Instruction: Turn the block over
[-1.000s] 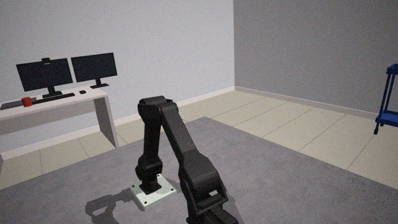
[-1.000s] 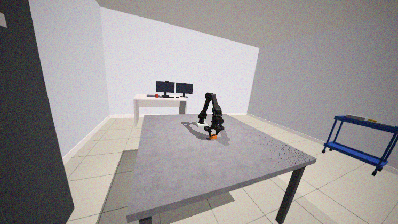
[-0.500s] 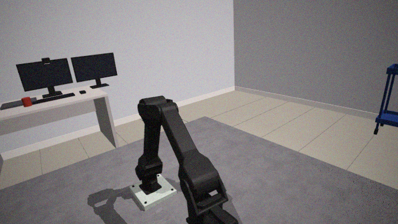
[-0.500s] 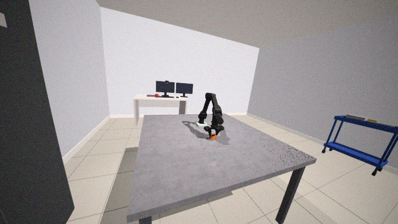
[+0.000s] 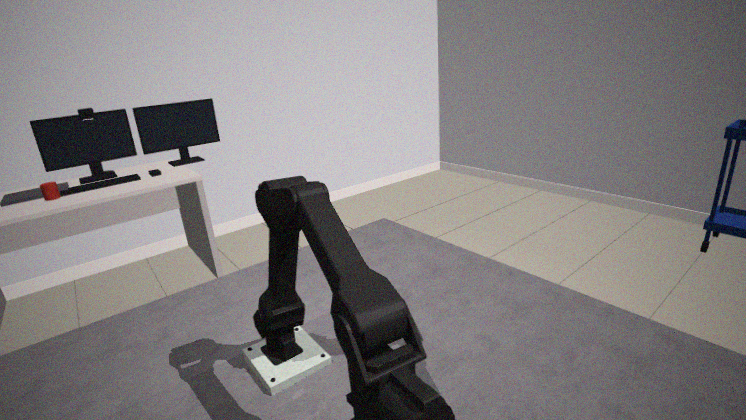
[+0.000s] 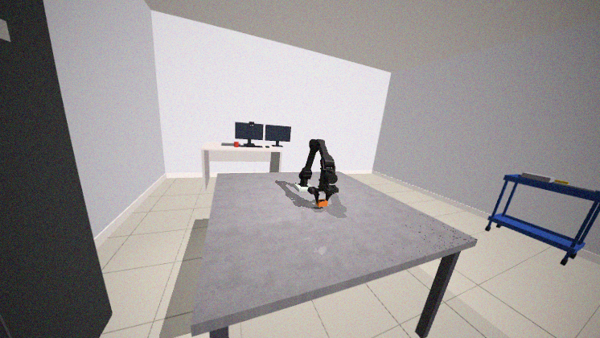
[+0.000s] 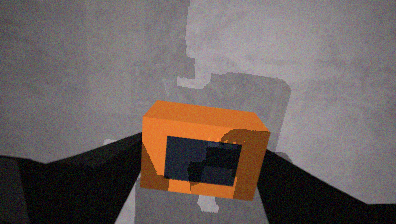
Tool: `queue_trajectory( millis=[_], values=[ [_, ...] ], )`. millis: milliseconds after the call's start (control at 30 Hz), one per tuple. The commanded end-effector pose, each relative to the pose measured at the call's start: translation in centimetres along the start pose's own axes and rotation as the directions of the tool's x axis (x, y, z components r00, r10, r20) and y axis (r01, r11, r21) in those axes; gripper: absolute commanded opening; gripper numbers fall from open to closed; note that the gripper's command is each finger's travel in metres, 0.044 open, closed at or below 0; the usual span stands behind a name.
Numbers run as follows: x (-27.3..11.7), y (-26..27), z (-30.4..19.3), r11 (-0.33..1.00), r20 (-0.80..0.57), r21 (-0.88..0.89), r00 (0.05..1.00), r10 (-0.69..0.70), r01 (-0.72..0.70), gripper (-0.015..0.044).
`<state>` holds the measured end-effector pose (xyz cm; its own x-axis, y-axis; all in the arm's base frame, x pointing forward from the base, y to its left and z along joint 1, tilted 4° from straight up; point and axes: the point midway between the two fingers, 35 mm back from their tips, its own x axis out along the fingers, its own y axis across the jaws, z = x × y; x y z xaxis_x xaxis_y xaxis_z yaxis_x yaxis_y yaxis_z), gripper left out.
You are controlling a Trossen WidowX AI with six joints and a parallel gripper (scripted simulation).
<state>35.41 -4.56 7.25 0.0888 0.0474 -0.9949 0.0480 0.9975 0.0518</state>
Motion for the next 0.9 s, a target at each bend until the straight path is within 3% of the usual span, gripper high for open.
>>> queue_trajectory(
  millis=[0, 867],
  values=[
    [-0.05, -0.01, -0.01, 1.000, 0.049, -0.002, 0.999, 0.000, 0.000, 0.0000],
    [0.51, -0.04, -0.35, 1.000, 0.434, -0.001, 0.901, 0.001, -0.001, 0.0000]
  ],
)
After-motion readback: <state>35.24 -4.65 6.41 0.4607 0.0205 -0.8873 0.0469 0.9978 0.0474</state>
